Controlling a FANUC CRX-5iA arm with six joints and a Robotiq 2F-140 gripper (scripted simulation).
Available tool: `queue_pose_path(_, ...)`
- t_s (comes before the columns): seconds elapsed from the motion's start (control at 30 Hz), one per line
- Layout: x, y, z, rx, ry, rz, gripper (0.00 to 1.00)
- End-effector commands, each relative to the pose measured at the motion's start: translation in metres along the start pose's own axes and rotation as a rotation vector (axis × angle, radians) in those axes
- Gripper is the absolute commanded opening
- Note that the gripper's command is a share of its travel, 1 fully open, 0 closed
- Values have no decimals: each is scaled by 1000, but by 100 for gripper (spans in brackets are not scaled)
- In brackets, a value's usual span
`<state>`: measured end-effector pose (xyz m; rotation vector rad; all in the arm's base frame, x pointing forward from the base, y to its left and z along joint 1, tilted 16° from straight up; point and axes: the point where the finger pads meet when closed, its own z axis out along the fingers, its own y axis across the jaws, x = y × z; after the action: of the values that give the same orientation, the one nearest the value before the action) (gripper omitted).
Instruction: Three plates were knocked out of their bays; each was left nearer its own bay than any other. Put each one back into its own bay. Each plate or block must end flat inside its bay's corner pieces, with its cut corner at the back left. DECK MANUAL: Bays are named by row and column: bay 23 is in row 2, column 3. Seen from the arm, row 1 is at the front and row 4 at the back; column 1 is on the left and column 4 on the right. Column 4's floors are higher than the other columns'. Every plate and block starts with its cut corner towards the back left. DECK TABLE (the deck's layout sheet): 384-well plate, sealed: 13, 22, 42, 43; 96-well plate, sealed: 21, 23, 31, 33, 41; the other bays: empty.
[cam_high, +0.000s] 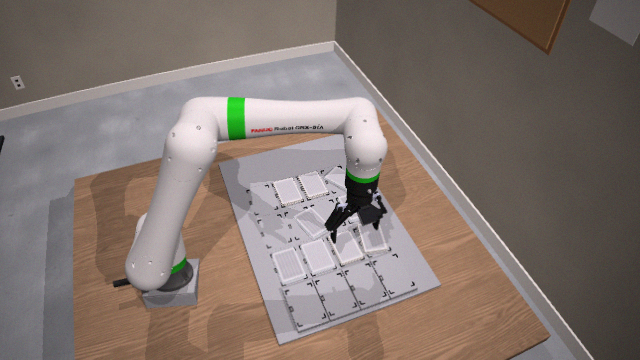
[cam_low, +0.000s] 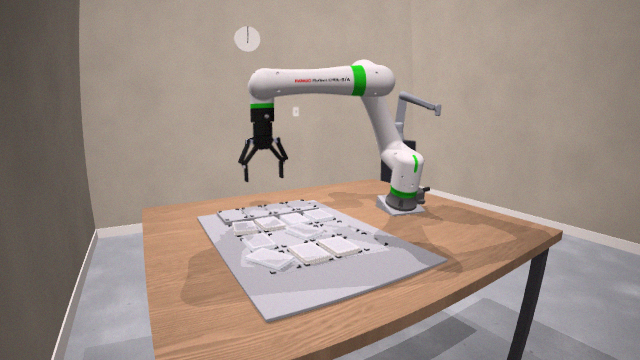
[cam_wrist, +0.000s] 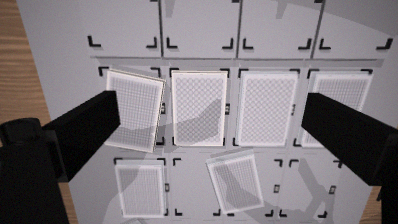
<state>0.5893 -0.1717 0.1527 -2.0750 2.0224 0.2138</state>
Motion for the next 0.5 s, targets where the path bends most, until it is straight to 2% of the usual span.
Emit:
queue_pose_path(0.0,0,0,-1,2,1,0,100)
queue_pose_path(0.17,0,0,-1,2,1,0,100)
queue_pose_path(0.47,0,-28,-1,2,1,0,100)
